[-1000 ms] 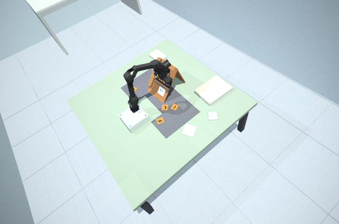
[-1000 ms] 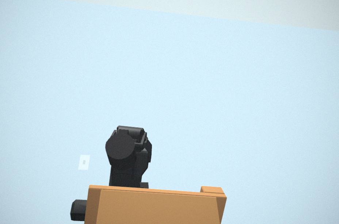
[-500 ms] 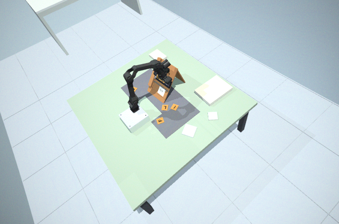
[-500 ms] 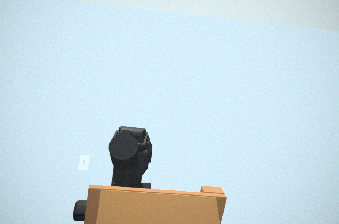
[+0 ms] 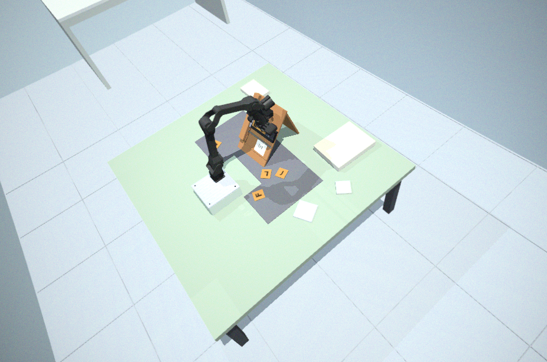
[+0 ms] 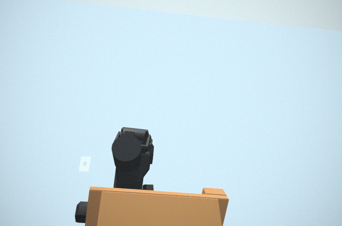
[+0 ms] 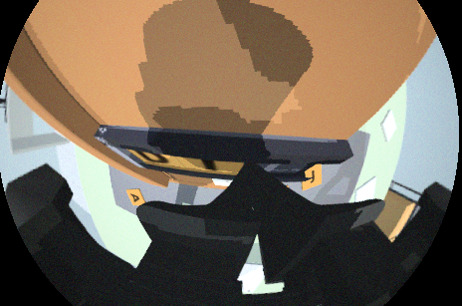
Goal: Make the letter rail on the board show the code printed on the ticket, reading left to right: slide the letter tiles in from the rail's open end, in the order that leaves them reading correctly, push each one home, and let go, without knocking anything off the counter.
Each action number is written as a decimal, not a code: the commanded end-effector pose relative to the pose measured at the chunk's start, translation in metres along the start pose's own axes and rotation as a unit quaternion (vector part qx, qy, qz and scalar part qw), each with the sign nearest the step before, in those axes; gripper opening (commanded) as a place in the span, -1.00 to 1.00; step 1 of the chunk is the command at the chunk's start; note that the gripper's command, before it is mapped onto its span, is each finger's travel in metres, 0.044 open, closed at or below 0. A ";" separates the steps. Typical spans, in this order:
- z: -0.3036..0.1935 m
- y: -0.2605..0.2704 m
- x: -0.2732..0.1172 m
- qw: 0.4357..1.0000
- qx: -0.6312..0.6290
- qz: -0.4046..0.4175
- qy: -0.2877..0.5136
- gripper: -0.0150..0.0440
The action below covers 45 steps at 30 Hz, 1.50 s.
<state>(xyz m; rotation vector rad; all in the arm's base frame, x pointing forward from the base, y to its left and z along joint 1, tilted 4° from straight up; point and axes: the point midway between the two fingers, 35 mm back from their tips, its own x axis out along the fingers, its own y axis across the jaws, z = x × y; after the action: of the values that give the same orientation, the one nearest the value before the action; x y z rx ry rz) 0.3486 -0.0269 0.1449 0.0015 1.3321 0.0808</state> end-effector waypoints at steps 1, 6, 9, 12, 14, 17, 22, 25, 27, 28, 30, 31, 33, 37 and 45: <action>-0.003 0.000 -0.004 1.000 0.001 0.002 0.000 -0.49; -0.008 0.000 -0.010 1.000 0.001 0.002 0.000 -0.49; -0.010 0.000 -0.011 1.000 0.001 0.002 0.000 -0.49; -0.013 0.000 -0.015 1.000 0.001 0.002 0.000 -0.49; -0.015 0.000 -0.017 1.000 0.001 0.002 0.000 -0.49; -0.016 0.000 -0.019 1.000 0.001 0.002 0.000 -0.49; -0.019 0.000 -0.022 1.000 0.001 0.002 0.001 -0.49; -0.018 0.000 -0.021 1.000 0.004 0.000 -0.001 -0.40; -0.019 0.002 -0.027 1.000 0.006 -0.001 -0.012 -0.22; -0.021 0.004 -0.031 1.000 0.007 -0.002 -0.022 -0.14; -0.025 0.009 -0.044 0.999 0.011 -0.003 -0.050 0.04; -0.028 0.012 -0.051 0.998 0.013 -0.004 -0.067 0.13; -0.035 0.018 -0.065 0.995 0.017 -0.004 -0.102 0.31; -0.050 0.029 -0.090 0.985 0.026 -0.001 -0.170 0.67; -0.086 0.046 -0.131 0.954 0.013 0.004 -0.299 1.00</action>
<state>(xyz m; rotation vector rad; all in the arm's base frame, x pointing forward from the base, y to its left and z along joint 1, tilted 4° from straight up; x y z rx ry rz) 0.2506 0.0021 0.2435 0.0542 0.8303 0.0495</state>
